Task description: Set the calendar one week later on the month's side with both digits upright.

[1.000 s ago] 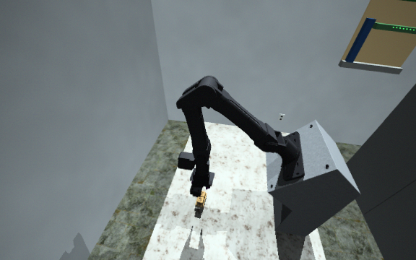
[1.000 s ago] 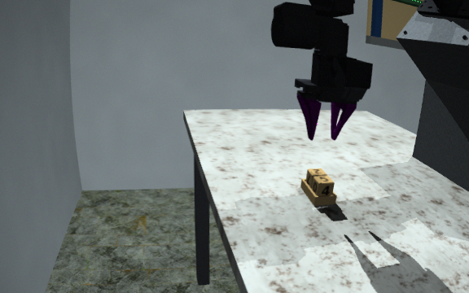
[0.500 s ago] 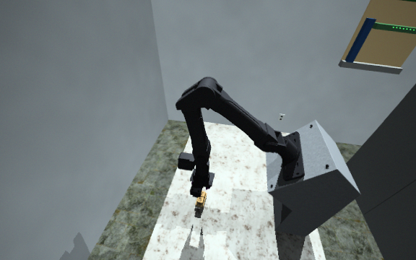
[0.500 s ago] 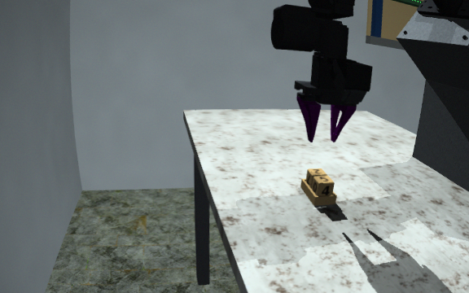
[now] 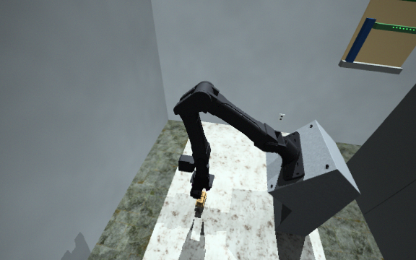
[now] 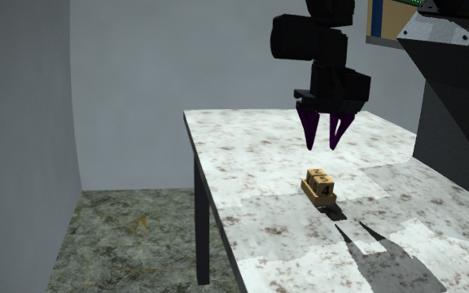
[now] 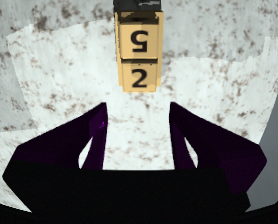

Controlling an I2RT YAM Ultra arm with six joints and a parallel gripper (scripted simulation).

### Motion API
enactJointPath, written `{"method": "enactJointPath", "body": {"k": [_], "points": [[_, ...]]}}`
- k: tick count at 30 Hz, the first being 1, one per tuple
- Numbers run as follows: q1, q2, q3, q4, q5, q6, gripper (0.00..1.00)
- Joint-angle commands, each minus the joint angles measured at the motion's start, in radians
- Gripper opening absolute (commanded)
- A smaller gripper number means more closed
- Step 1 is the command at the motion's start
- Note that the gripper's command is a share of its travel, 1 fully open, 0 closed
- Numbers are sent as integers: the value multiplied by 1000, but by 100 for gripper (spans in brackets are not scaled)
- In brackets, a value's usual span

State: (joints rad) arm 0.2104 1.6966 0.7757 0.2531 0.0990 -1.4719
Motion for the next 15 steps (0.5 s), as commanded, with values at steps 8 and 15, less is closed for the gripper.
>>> {"method": "enactJointPath", "body": {"k": [8,15], "points": [[-4,61,32,41,-16,-4,45],[-7,93,49,56,-18,-6,45]]}}
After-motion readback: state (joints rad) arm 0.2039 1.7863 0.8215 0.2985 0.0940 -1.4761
